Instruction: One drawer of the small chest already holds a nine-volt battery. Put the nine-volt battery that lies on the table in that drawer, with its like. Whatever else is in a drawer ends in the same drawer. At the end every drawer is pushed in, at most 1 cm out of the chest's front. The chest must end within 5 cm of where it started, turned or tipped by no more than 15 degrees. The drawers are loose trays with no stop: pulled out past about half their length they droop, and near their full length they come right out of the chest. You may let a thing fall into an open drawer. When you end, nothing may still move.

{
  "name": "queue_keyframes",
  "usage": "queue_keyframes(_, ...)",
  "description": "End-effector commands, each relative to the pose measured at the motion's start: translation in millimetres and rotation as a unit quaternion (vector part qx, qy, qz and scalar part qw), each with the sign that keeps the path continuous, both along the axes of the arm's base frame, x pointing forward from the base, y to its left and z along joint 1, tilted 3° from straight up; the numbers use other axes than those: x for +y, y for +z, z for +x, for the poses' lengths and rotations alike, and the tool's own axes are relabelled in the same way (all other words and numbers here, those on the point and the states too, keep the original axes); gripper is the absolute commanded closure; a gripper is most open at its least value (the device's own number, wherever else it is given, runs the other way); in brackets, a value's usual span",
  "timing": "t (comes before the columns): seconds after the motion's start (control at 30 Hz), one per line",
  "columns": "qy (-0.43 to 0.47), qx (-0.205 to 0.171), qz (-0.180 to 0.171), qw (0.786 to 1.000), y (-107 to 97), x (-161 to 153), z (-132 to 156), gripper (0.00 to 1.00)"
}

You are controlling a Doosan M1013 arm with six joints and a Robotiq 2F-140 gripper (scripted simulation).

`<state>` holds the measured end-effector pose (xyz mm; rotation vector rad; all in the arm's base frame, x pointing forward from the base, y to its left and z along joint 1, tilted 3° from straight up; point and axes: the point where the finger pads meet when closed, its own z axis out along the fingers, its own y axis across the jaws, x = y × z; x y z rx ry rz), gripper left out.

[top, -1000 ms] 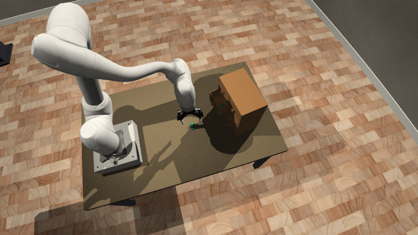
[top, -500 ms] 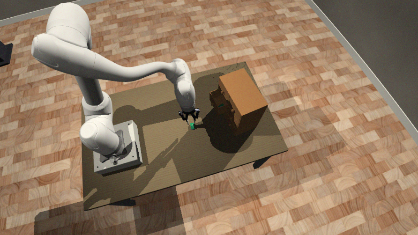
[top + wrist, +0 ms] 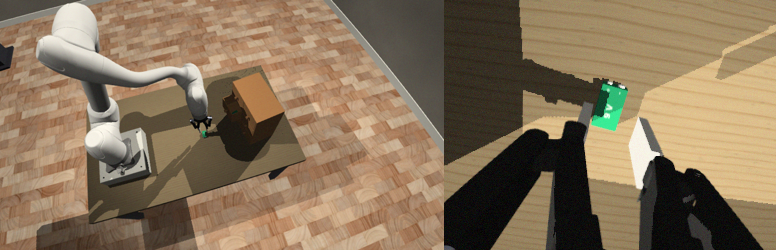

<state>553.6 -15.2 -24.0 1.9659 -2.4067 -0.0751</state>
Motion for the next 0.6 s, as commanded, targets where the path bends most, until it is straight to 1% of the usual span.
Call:
queue_keyframes(0.0,0.000,0.000,0.000,1.000,-8,0,0,0.74)
queue_keyframes(0.23,0.000,0.000,0.000,1.000,-27,0,-1,0.74)
queue_keyframes(0.3,0.000,0.000,0.000,1.000,-27,0,-1,0.74)
queue_keyframes(0.57,0.000,0.000,0.000,1.000,-42,0,-1,0.74)
